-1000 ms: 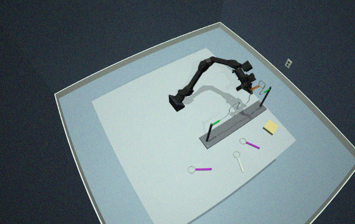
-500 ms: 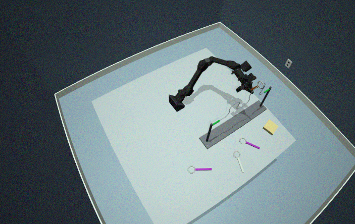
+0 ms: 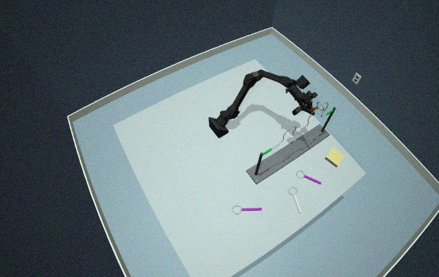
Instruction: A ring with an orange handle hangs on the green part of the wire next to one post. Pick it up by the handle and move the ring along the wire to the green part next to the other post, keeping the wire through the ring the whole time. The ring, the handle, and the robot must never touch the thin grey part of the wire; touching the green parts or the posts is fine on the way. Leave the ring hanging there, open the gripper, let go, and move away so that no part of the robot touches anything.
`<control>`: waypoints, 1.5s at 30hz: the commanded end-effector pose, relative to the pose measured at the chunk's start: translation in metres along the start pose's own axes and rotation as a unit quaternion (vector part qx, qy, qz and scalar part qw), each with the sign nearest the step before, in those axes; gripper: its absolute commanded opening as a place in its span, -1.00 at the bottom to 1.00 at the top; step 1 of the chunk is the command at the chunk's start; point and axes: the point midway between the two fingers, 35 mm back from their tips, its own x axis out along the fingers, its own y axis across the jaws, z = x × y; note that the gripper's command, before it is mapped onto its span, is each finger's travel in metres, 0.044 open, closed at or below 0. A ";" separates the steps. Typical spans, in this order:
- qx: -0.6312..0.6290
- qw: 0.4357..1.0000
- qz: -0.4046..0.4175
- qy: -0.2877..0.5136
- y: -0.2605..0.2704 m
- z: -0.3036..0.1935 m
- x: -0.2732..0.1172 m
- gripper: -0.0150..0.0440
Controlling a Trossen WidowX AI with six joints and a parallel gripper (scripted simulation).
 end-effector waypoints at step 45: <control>0.275 0.952 0.129 -0.037 0.025 0.006 -0.003 -1.00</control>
